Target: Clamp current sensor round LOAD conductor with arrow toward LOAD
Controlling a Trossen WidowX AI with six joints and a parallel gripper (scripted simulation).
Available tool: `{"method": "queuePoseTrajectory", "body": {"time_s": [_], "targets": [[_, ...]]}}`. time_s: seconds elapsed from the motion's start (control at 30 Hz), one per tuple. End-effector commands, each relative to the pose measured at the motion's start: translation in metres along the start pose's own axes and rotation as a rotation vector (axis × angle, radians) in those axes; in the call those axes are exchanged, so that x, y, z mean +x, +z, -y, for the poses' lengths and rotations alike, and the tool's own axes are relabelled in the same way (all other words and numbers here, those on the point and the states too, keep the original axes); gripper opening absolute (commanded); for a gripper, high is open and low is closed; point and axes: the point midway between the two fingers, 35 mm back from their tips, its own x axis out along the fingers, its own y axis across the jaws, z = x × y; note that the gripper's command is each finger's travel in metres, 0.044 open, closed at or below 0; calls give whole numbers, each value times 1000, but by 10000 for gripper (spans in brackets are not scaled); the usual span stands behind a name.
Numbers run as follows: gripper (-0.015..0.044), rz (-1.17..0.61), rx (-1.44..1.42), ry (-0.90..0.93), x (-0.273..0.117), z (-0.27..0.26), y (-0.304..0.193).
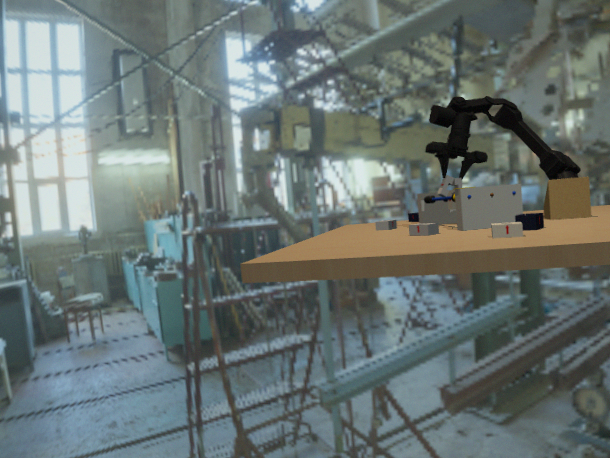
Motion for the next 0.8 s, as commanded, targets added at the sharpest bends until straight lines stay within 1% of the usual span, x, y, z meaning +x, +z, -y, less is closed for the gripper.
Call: {"method": "queuePoseTrajectory", "body": {"time_s": [0.0,0.57,0.77], "targets": [[0,5,-8,-4,7,2,0],[0,7,-7,-4,34,3,0],[0,2,0,0,31,1,1]]}}
